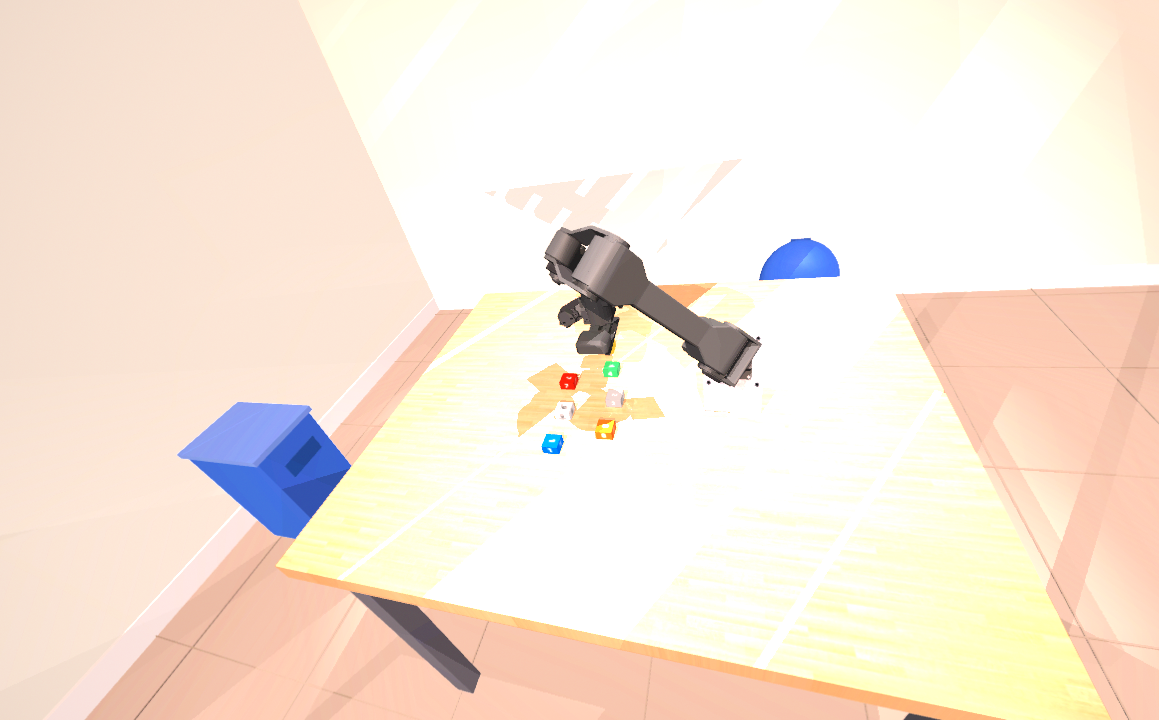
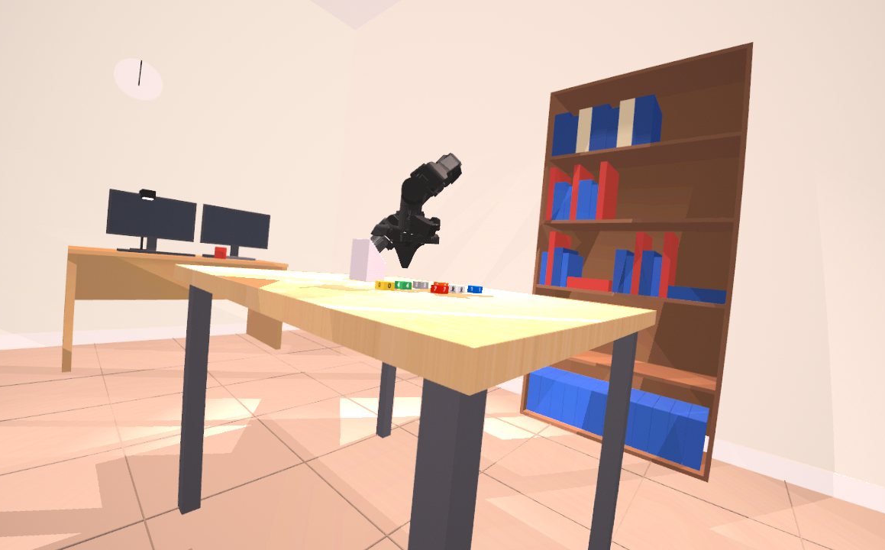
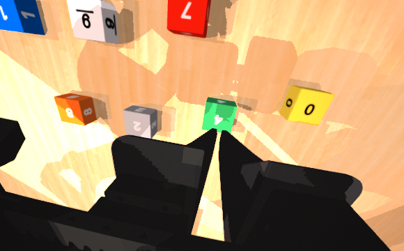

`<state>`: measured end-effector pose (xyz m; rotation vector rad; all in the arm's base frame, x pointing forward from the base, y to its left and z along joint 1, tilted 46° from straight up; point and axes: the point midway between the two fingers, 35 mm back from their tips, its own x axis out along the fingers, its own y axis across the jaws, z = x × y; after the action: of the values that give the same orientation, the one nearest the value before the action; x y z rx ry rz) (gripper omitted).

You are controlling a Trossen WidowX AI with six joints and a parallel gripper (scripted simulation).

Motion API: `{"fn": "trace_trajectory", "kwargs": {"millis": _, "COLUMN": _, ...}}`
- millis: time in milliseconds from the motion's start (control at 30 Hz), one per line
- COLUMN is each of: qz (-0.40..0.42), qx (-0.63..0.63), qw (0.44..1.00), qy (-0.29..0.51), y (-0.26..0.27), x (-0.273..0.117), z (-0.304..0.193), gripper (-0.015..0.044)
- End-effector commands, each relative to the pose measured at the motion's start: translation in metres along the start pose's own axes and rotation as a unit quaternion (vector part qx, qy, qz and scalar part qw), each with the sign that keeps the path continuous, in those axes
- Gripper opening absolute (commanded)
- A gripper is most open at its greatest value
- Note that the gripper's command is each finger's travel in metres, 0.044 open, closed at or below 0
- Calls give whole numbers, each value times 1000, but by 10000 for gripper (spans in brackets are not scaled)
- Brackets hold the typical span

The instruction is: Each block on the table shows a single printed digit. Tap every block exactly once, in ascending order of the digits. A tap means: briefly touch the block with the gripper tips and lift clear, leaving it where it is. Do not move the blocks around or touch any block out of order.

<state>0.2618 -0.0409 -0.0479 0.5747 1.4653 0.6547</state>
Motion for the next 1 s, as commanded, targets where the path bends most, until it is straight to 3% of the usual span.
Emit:
{"fn": "trace_trajectory", "kwargs": {"millis": 0, "qz": 0, "qx": 1, "qw": 1000, "qy": -7, "y": 0, "x": 10, "z": 0, "gripper": 20}}
{"fn": "trace_trajectory", "kwargs": {"millis": 700, "qz": 1, "qx": 1, "qw": 1000, "qy": -7, "y": 0, "x": 40, "z": 1, "gripper": 20}}
{"fn": "trace_trajectory", "kwargs": {"millis": 967, "qz": -1, "qx": 0, "qw": 1000, "qy": -8, "y": -1, "x": 29, "z": 2, "gripper": 20}}
